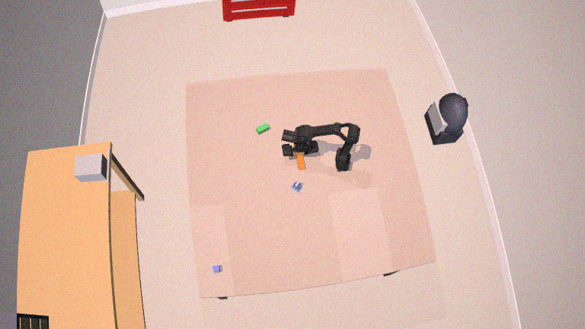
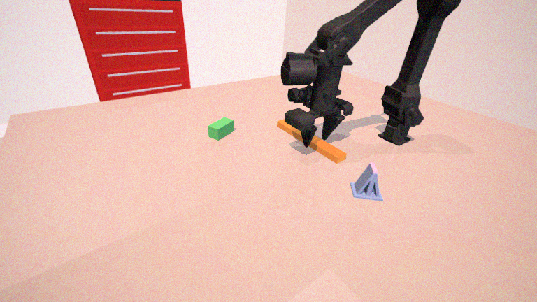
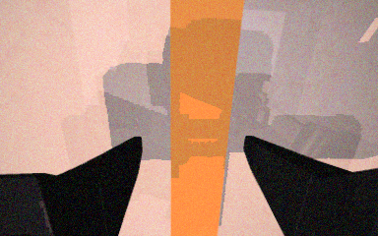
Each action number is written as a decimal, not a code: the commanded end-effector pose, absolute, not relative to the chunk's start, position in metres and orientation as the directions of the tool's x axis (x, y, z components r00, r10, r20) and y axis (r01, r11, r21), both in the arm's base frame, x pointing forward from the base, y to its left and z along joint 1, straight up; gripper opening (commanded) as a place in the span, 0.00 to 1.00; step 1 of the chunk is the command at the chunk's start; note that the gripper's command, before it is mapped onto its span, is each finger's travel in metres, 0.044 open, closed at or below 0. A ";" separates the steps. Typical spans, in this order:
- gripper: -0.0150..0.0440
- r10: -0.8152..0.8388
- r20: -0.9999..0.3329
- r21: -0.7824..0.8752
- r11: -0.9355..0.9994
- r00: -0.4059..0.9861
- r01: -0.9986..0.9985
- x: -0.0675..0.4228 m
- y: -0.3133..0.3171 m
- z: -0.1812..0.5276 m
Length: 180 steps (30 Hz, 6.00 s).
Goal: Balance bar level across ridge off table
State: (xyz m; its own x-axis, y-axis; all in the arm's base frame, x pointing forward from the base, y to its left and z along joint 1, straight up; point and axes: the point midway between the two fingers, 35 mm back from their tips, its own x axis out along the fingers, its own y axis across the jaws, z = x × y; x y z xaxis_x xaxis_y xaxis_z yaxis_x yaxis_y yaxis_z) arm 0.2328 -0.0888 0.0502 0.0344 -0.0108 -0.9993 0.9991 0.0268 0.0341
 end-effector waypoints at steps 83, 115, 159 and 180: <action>0.25 -0.007 -1.000 0.024 0.109 0.025 0.994 0.240 -0.069 0.160; 0.25 0.004 -1.000 0.026 0.513 0.028 0.858 0.268 0.042 0.162; 0.25 0.012 -1.000 0.027 0.726 0.026 0.687 0.249 0.114 0.130; 0.25 0.012 -1.000 0.026 0.726 0.026 0.687 0.249 0.113 0.120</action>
